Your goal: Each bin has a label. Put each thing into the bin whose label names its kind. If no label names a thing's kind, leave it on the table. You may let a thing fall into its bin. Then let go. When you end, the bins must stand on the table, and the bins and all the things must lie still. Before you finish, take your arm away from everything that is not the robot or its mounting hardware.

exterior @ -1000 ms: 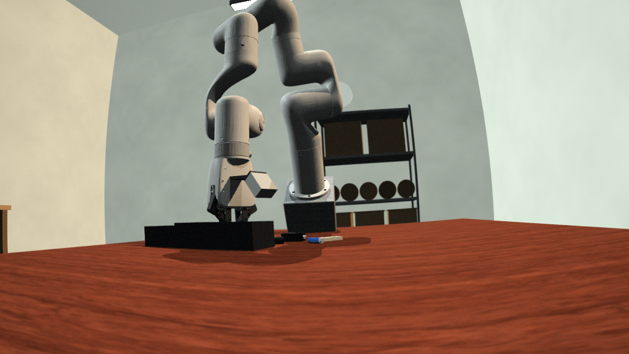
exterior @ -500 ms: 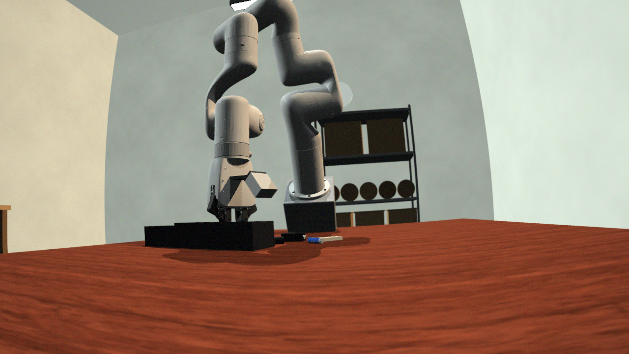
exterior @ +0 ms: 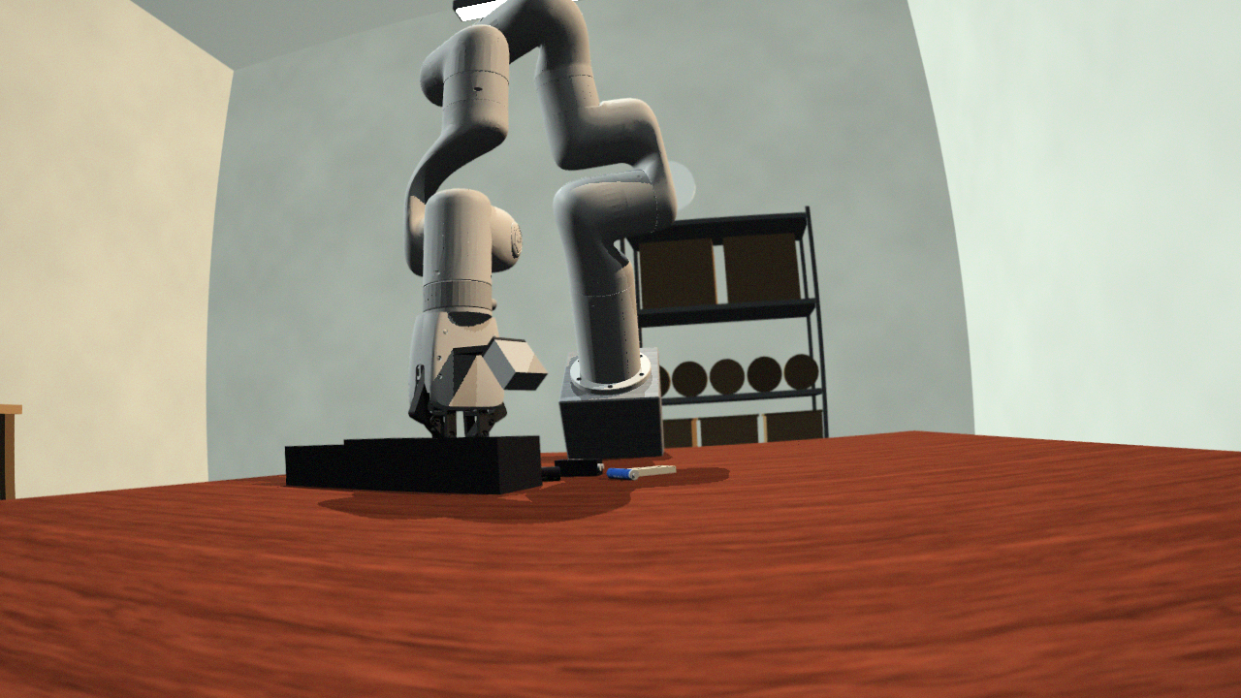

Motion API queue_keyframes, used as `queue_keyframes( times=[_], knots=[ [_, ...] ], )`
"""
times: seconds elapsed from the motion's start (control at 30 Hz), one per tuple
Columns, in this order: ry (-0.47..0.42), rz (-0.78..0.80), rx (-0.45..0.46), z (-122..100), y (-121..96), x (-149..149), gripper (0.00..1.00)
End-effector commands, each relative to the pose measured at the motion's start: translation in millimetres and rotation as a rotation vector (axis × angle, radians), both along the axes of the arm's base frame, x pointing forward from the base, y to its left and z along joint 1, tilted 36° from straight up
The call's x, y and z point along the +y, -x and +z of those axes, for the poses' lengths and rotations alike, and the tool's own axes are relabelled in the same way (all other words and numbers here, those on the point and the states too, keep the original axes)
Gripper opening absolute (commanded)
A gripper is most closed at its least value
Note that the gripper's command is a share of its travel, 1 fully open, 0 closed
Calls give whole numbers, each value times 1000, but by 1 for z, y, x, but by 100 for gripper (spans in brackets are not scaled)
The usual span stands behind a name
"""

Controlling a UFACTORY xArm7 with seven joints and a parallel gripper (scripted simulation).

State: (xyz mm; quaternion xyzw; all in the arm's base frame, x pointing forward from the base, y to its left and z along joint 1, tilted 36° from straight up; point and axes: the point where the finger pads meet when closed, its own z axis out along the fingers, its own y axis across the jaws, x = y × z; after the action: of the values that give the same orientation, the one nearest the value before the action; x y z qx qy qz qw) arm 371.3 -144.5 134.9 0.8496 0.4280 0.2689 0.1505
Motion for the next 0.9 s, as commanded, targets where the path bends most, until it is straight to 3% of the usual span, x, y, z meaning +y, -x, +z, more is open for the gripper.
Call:
queue_keyframes(
  times=[0.0,0.63,0.87],
  knots=[
    [0,-1,-1,3,2,0,0],
    [1,-1,-2,49,35,1,0],
    [1,-1,-2,49,35,1,0]
  ],
)
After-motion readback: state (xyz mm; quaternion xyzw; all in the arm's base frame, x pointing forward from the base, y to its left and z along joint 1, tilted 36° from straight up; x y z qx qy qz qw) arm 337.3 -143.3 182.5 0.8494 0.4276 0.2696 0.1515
